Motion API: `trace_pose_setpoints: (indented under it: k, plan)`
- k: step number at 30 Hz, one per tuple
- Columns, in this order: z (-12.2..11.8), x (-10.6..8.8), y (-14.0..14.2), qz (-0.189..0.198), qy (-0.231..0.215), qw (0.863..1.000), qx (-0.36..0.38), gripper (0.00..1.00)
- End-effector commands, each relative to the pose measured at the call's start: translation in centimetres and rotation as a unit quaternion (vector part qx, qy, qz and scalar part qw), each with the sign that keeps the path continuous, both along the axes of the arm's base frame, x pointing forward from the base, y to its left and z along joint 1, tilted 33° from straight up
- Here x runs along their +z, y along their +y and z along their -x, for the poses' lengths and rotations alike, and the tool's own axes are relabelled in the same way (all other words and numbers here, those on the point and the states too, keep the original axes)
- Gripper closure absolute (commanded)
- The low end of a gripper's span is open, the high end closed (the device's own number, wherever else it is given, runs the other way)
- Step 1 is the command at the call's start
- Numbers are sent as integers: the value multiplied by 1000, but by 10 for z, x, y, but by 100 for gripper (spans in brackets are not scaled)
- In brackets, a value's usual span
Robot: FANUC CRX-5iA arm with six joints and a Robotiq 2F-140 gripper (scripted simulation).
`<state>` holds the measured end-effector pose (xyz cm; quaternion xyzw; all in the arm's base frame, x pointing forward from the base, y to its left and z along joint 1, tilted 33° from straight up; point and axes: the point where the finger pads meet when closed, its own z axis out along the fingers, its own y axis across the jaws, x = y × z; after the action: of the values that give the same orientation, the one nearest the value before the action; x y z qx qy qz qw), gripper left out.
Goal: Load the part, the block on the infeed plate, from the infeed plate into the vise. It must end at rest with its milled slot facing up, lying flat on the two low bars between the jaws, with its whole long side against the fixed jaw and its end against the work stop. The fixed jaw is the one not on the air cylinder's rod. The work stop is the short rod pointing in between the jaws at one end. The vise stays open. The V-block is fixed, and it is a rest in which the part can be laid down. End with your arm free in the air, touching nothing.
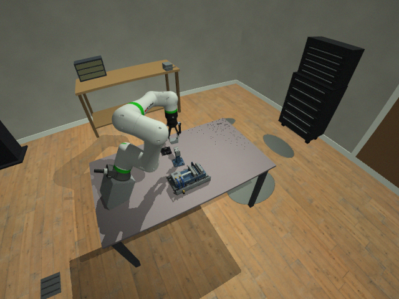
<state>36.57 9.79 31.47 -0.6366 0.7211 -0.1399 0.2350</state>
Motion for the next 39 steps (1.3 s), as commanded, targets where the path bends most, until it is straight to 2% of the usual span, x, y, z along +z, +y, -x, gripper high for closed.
trace_pose_setpoints:
  k: [1,17,39]
  plan:
    - [-1,1,-9,0,-1,1000,1,100]
    - [-1,2,-30,0,-6,1000,2,100]
    - [-1,3,-32,0,-7,1000,2,100]
